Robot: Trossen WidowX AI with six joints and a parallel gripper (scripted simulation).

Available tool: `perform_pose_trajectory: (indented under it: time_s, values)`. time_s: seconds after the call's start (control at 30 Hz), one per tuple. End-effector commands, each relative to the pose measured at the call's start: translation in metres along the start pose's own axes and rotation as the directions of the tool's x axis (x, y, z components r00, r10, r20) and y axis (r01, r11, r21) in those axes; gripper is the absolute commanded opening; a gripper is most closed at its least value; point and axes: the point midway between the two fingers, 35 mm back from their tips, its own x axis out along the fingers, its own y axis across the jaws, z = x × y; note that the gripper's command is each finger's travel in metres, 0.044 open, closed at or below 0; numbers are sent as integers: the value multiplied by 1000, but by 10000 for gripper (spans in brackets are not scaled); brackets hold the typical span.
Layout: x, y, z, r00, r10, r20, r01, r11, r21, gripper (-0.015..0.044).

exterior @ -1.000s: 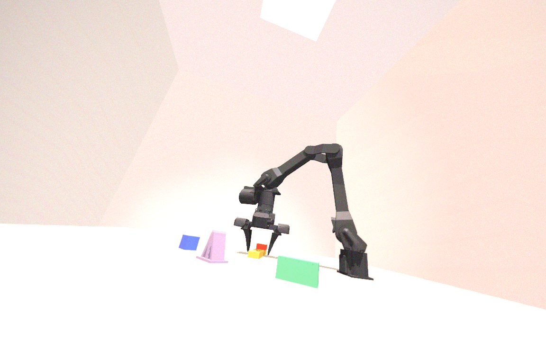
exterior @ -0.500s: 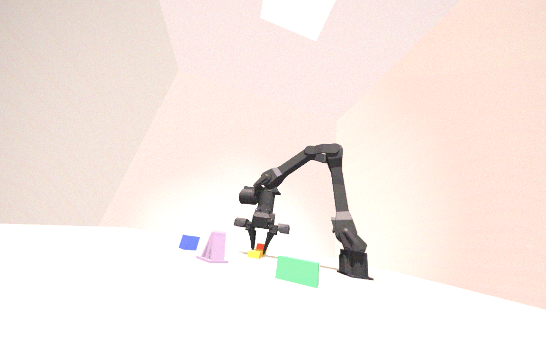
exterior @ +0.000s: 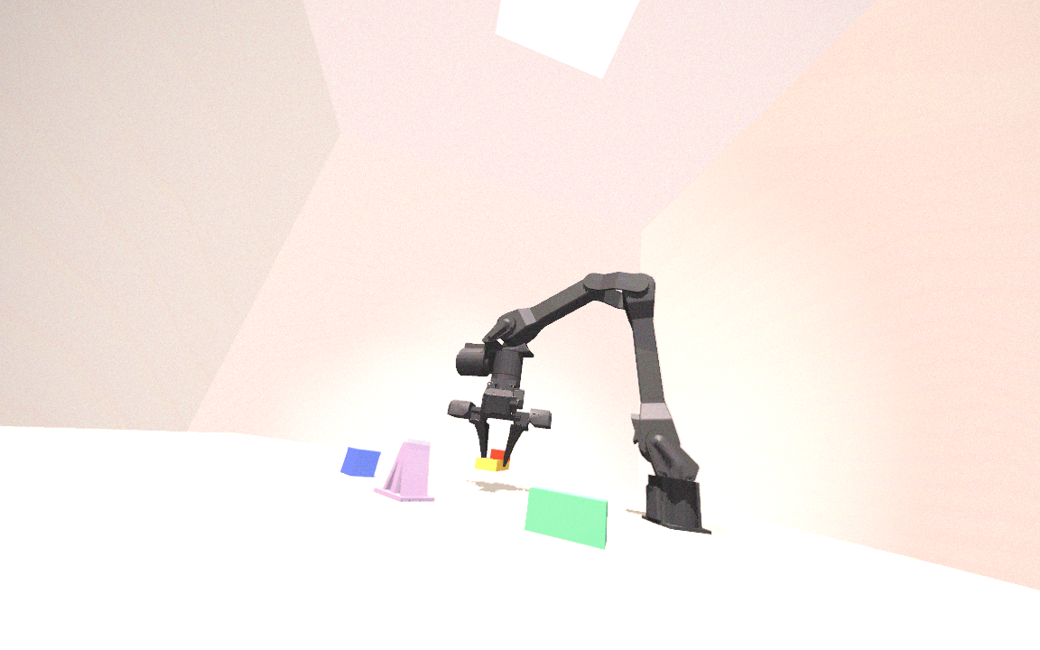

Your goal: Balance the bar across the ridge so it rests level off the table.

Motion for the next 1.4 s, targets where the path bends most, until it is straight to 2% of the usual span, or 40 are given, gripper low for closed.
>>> perform_pose_trajectory:
  time_s: [0.0,0.9,1.37]
  values:
    - [-15,-3,-1,1000,-22,-3,22,1000,-2,0]
    - [-78,3,2,1000,-23,0,23,1000,-8,0]
    - [-81,-21,37,1000,-25,3,25,984,-177,0]
